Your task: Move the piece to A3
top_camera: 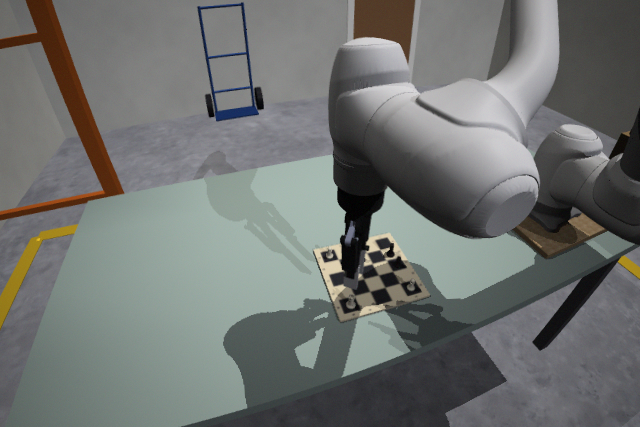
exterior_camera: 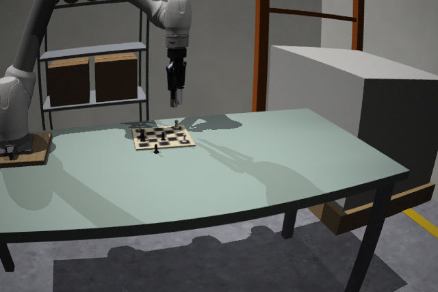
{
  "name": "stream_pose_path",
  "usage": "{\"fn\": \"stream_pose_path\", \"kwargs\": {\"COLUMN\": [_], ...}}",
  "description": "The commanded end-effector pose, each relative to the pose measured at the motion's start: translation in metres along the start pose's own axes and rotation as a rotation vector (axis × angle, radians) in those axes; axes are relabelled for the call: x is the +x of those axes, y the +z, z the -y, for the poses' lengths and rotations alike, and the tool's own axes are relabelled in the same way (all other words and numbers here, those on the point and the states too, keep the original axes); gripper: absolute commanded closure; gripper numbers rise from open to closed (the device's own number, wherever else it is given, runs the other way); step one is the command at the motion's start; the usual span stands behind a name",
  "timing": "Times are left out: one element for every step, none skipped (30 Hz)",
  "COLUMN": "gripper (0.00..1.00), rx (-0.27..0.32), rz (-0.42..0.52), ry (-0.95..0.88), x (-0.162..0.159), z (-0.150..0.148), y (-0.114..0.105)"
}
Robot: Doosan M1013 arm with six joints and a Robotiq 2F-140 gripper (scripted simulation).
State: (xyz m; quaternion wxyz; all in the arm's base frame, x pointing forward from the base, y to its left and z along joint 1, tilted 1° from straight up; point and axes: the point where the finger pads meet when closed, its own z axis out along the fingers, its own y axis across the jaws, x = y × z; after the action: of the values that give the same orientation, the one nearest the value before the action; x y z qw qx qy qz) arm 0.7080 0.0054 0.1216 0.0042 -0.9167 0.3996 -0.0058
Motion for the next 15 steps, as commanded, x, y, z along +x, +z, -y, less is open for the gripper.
{"fn": "stream_pose_path", "kwargs": {"gripper": [0.78, 0.78, 0.78, 0.78, 0.78, 0.78, 0.78, 0.78, 0.78, 0.78, 0.78, 0.78, 0.78, 0.78, 0.78], "rx": [0.0, 0.0, 0.0, 0.0, 0.0, 0.0, 0.0, 0.0, 0.0, 0.0, 0.0, 0.0, 0.0, 0.0, 0.0], "rz": [0.0, 0.0, 0.0, 0.0, 0.0, 0.0, 0.0, 0.0, 0.0, 0.0, 0.0, 0.0, 0.0, 0.0, 0.0], "ry": [0.0, 0.0, 0.0, 0.0, 0.0, 0.0, 0.0, 0.0, 0.0, 0.0, 0.0, 0.0, 0.0, 0.0, 0.0], "x": [0.0, 0.0, 0.0, 0.0, 0.0, 0.0, 0.0, 0.0, 0.0, 0.0, 0.0, 0.0, 0.0, 0.0, 0.0], "z": [0.0, 0.0, 0.0, 0.0, 0.0, 0.0, 0.0, 0.0, 0.0, 0.0, 0.0, 0.0, 0.0, 0.0, 0.0], "y": [-0.0001, -0.0001, 0.0, 0.0001, 0.0003, 0.0006, 0.0009, 0.0013, 0.0018, 0.0018, 0.0018, 0.0024, 0.003, 0.0038, 0.0046]}}
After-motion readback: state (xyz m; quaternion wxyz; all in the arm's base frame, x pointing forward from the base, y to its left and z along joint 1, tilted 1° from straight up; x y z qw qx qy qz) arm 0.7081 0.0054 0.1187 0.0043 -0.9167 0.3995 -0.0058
